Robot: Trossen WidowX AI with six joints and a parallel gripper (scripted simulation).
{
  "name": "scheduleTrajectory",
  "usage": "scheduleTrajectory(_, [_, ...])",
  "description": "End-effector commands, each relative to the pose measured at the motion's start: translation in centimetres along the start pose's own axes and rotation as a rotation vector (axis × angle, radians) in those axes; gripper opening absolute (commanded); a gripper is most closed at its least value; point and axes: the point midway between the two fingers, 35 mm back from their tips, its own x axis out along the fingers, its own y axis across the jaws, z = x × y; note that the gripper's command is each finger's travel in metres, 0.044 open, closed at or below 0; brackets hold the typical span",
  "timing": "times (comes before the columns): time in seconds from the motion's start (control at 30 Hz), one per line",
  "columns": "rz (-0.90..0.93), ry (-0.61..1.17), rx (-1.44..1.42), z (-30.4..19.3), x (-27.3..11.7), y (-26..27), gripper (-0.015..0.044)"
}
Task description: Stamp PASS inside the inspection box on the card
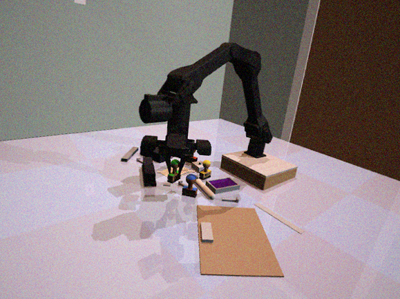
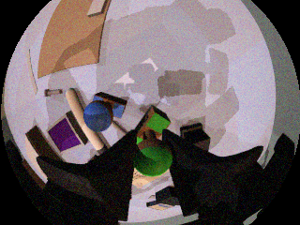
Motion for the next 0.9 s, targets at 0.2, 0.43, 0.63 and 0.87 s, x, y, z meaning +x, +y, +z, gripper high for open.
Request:
scheduleTrajectory(0.2, [0.004, 0.001, 0.004, -0.1, 1.7, 0.1, 0.0])
scheduleTrajectory(0.43, [0.004, 0.001, 0.004, -0.1, 2.8, 0.2, 0.0])
scheduleTrajectory(0.63, [0.004, 0.001, 0.004, -0.2, 3.5, 0.3, 0.0])
scheduleTrajectory(0.87, [0.001, 0.001, 0.0, -0.1, 3.2, 0.2, 0.0184])
